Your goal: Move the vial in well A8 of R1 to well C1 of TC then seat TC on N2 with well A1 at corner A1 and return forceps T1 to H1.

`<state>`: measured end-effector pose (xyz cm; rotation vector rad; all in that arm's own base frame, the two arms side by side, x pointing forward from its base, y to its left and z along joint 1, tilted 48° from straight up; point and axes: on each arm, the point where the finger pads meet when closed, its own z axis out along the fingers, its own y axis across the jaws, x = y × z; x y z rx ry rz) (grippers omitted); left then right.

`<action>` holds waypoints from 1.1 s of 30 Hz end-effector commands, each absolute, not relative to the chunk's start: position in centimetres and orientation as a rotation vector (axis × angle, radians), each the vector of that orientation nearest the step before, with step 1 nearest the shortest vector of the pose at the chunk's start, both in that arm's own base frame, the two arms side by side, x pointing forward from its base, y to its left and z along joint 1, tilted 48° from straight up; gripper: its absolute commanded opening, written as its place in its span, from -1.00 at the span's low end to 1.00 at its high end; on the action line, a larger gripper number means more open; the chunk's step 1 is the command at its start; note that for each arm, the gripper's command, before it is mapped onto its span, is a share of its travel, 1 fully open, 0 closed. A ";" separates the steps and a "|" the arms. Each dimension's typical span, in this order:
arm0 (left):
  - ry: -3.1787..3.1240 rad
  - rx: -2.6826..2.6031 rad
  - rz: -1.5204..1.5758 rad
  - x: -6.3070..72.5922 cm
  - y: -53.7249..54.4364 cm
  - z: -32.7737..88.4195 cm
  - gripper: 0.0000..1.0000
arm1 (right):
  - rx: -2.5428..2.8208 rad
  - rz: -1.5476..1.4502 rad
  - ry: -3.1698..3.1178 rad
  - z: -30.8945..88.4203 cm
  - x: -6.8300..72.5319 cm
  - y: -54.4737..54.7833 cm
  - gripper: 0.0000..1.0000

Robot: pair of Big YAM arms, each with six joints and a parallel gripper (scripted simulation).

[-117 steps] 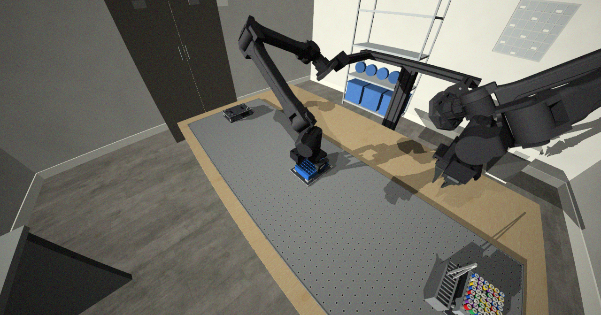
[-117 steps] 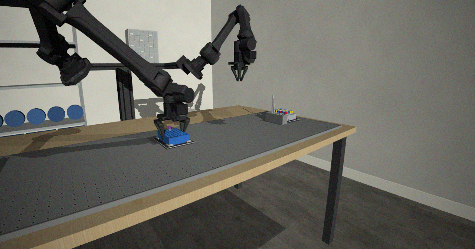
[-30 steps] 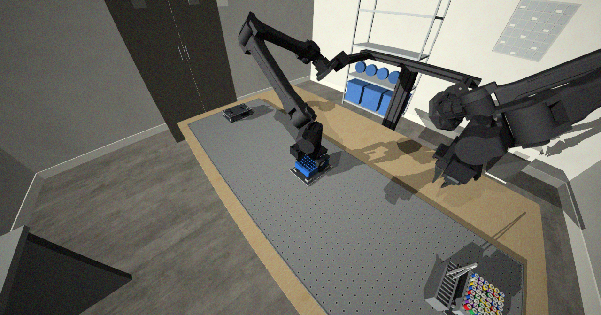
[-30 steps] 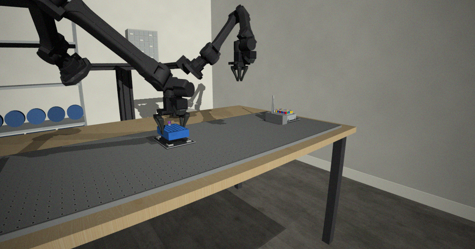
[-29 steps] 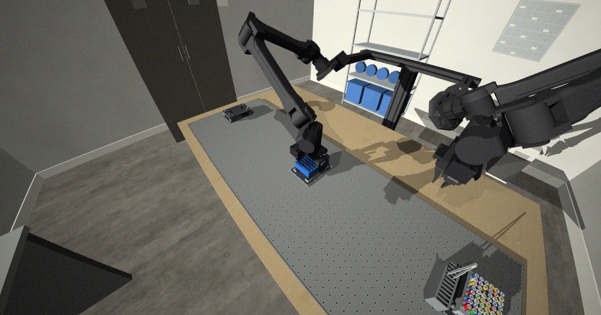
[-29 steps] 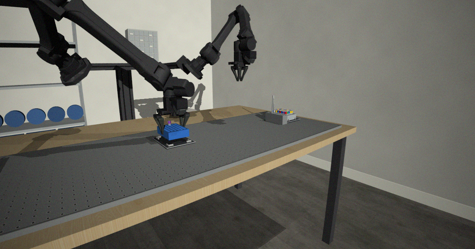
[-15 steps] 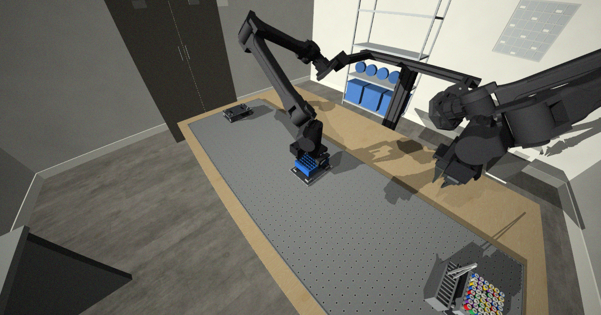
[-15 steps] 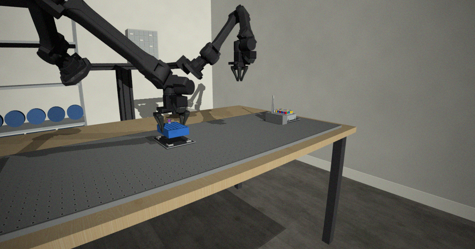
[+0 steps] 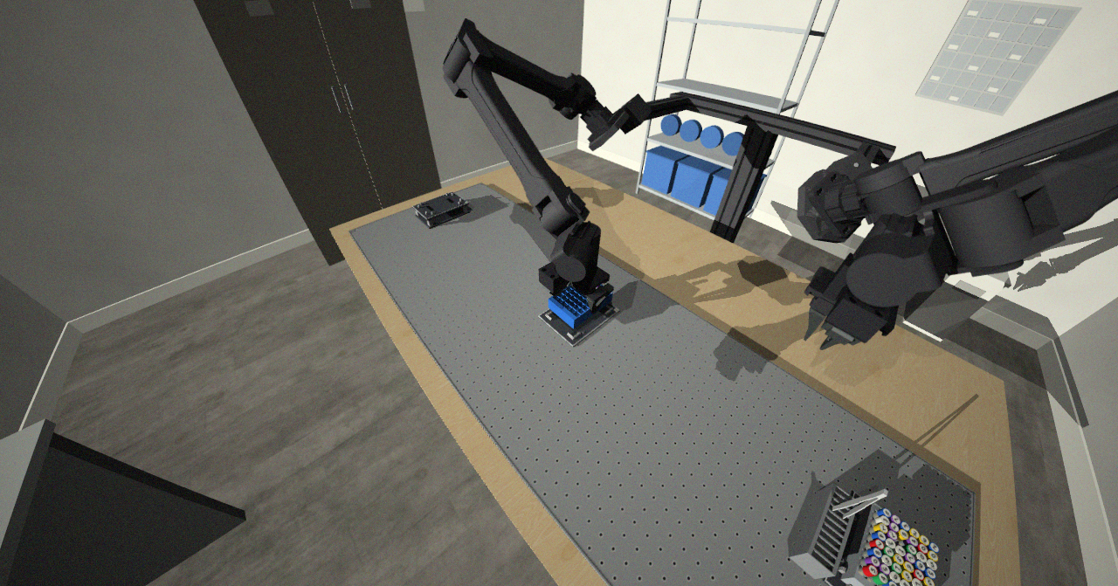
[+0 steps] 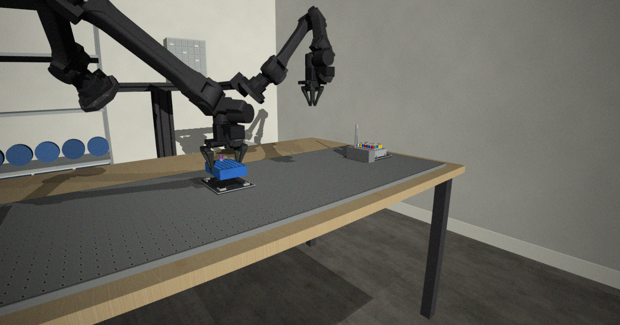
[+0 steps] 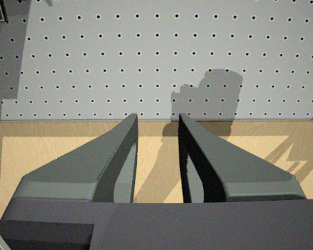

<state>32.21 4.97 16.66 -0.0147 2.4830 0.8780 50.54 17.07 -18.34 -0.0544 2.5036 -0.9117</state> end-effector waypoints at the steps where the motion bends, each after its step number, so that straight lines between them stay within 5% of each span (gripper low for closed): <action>1: 2.470 -0.033 0.870 32.6 4.9 17.4 -0.53 | -0.075 -0.883 2.483 -16.8 50.4 19.2 -1.00; 33: 2.470 -0.033 0.870 32.6 4.9 17.4 -0.53 | -0.066 -0.873 2.477 -15.7 50.3 20.3 -1.00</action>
